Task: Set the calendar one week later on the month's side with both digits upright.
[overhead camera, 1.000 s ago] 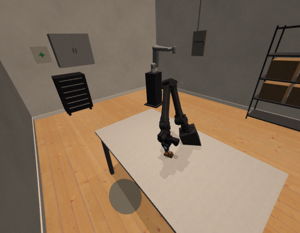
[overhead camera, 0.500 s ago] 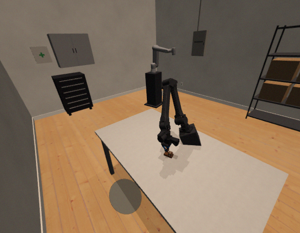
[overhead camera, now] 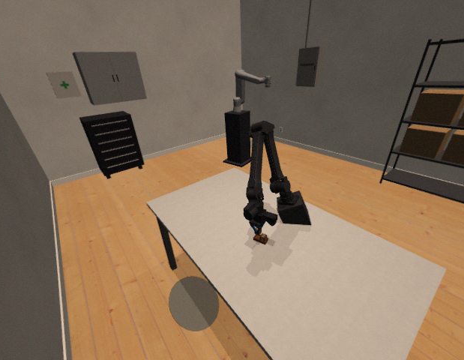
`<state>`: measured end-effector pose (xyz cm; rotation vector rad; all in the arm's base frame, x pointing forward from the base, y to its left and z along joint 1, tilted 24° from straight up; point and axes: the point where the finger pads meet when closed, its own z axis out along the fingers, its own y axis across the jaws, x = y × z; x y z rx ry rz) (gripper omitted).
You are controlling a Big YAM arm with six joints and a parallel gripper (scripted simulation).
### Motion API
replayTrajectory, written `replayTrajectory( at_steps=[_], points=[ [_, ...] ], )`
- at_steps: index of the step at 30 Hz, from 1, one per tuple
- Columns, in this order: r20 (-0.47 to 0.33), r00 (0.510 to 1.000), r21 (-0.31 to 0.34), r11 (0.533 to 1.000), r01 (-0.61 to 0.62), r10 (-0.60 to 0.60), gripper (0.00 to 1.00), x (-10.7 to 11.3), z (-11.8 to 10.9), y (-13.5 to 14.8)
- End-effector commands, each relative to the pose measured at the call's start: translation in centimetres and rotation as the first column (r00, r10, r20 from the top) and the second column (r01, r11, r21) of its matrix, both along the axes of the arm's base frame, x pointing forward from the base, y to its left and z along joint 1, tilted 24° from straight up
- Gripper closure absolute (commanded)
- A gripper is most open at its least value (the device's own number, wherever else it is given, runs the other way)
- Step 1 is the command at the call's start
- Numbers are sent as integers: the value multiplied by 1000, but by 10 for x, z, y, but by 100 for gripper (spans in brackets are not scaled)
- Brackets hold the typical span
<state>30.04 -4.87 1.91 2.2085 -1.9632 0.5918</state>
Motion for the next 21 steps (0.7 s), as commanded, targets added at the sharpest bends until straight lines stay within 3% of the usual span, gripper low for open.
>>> replayTrajectory(
  at_steps=[1, 21],
  points=[
    [30, 1000, 3, 1000, -7, 7, 74, 11, 6, 0],
    [19, 1000, 3, 1000, -5, 5, 74, 9, 3, -2]
  ],
)
